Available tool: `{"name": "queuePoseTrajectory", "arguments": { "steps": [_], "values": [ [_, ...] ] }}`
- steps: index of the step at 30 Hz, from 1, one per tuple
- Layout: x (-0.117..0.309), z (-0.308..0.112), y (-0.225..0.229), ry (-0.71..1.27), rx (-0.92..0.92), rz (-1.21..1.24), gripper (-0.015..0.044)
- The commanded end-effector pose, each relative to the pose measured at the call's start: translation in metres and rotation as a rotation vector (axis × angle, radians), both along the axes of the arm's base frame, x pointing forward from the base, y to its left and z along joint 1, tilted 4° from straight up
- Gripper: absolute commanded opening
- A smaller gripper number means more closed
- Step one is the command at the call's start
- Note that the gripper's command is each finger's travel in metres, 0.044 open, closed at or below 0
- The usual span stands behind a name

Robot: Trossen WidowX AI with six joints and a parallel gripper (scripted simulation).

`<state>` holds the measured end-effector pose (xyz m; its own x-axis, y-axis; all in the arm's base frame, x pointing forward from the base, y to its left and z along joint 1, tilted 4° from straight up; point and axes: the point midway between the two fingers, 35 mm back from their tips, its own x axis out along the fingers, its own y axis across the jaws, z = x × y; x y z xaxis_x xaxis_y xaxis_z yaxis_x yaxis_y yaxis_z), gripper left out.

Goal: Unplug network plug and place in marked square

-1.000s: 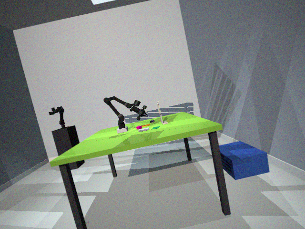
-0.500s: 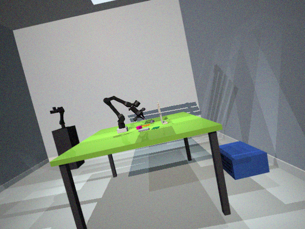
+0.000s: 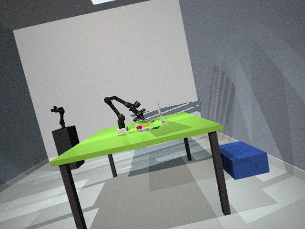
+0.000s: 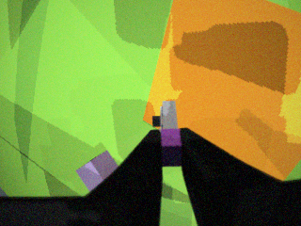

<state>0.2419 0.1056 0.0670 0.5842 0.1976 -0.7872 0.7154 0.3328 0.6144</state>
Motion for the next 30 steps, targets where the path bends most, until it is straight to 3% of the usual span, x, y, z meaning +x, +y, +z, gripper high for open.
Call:
{"name": "queuePoseTrajectory", "arguments": {
  "steps": [1,30],
  "values": [
    [0.0,-0.009,-0.001,0.004,-0.005,-0.003,0.0],
    [0.001,-0.049,-0.004,0.005,-0.004,-0.001,0.0]
  ]
}}
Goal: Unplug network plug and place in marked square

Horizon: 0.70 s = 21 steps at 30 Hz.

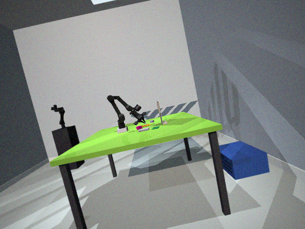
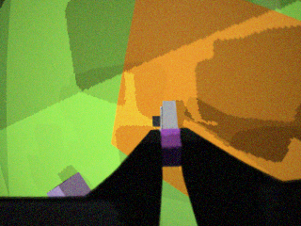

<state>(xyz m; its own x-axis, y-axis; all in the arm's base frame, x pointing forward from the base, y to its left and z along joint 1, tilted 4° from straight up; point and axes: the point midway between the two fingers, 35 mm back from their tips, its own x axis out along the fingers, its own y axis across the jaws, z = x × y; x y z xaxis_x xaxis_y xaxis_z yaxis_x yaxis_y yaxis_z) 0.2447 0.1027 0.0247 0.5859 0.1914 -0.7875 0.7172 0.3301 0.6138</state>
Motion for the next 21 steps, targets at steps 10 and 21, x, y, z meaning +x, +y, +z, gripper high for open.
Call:
{"name": "queuePoseTrajectory", "arguments": {
  "steps": [10,21],
  "values": [
    [-0.001,-0.0092,-0.0012,0.005,-0.001,0.005,0.0],
    [-0.0002,-0.0099,-0.0019,0.004,-0.001,0.0,0.0]
  ]
}}
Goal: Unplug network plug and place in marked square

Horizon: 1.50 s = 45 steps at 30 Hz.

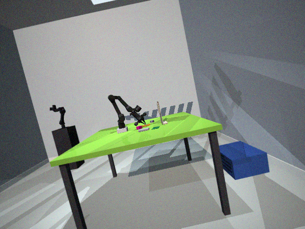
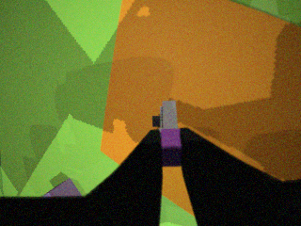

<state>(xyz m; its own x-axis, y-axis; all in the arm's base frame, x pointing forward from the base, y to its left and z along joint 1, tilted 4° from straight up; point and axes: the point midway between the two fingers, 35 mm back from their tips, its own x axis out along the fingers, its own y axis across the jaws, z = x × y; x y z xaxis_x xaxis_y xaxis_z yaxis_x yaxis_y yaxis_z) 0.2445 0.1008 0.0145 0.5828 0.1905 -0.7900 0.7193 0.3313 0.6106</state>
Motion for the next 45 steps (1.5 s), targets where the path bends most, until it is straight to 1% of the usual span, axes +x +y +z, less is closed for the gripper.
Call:
{"name": "queuePoseTrajectory", "arguments": {
  "steps": [1,2,8,45],
  "values": [
    [0.0,0.0,0.0,0.0,0.0,0.0,0.0],
    [0.0,0.0,0.0,0.0,0.0,0.0,0.0],
    [0.0,0.0,0.0,0.0,0.0,0.0,0.0156],
    [-0.013,0.018,-0.003,0.002,0.0,0.003,0.0156]
  ]
}}
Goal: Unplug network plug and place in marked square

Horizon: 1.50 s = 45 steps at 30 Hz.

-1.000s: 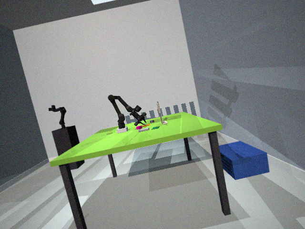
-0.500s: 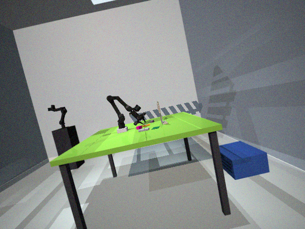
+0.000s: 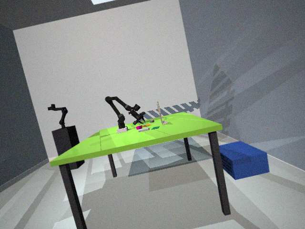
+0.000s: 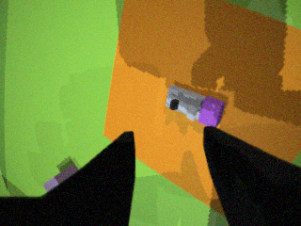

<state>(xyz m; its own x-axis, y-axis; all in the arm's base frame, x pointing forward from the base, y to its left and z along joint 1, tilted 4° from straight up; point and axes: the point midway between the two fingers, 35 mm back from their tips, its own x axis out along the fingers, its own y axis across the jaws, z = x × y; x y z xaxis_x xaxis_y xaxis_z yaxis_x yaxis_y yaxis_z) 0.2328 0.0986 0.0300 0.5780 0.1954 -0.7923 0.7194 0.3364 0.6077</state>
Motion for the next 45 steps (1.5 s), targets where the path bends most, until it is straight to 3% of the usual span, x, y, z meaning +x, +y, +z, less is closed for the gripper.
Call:
{"name": "queuePoseTrajectory", "arguments": {
  "steps": [1,45],
  "values": [
    [-0.001,0.003,-0.001,-0.003,0.0,-0.005,0.0156],
    [-0.006,0.063,0.002,-0.002,0.001,-0.003,0.0156]
  ]
}}
